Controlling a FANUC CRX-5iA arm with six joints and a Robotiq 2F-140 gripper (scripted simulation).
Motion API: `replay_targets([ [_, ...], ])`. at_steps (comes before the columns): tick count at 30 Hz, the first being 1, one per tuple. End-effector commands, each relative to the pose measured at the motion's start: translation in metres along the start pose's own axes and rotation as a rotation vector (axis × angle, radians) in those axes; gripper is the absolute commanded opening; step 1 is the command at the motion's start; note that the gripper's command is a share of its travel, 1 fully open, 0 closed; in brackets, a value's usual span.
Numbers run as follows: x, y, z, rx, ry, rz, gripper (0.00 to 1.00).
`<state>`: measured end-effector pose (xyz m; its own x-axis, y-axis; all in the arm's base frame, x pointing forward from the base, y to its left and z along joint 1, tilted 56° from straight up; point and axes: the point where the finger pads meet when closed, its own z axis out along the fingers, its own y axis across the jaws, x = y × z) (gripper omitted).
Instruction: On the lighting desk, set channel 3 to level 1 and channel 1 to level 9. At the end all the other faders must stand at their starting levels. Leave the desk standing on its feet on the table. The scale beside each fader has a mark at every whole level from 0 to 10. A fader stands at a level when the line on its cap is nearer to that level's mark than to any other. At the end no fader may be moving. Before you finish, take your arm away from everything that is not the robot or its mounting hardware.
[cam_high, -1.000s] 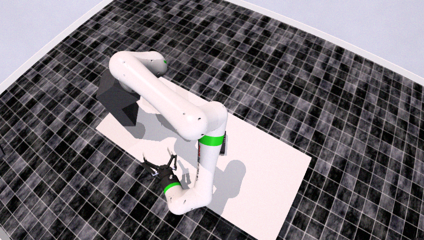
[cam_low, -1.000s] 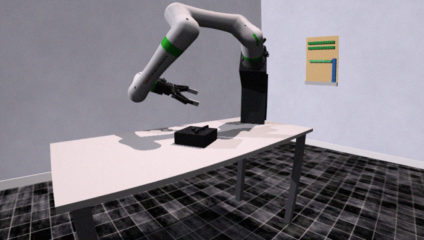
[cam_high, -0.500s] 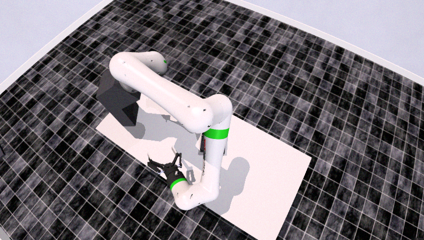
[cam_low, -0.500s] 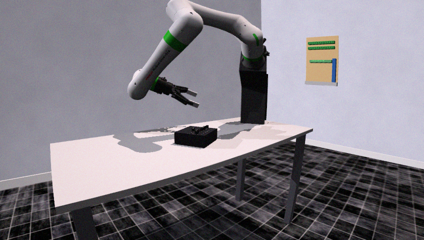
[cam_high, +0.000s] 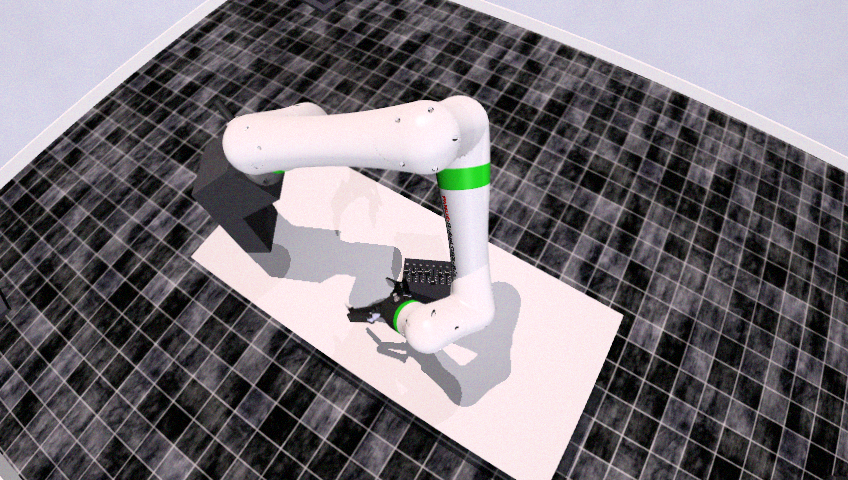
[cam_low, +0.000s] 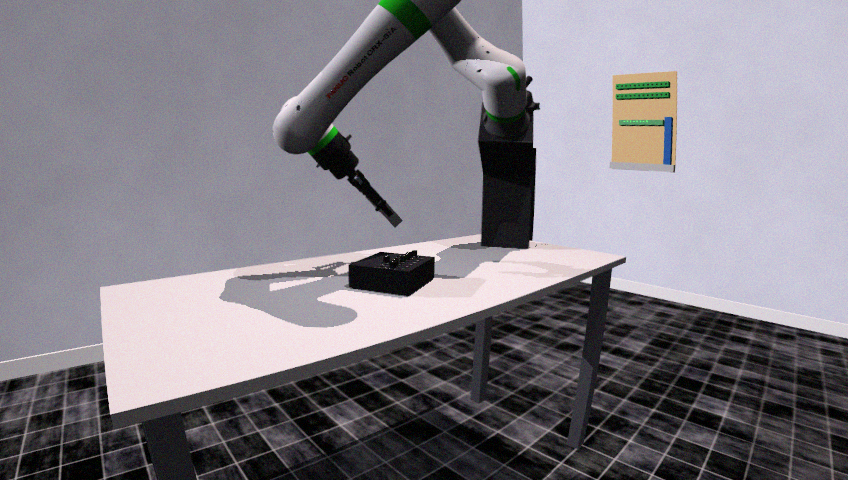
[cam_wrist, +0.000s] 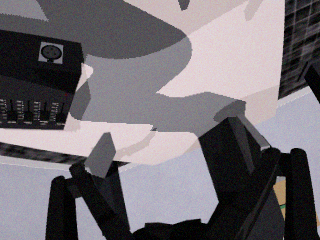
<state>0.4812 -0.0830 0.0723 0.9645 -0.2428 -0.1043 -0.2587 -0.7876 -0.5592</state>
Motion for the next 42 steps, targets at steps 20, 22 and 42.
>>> replay_targets([
  [20, -0.02, -0.165, -0.083, 0.015, 0.734, -0.392, 1.0],
  [22, -0.023, -0.17, -0.088, 0.019, 0.765, -0.406, 1.0],
  [42, -0.025, -0.172, -0.09, 0.022, 0.78, -0.411, 1.0],
])
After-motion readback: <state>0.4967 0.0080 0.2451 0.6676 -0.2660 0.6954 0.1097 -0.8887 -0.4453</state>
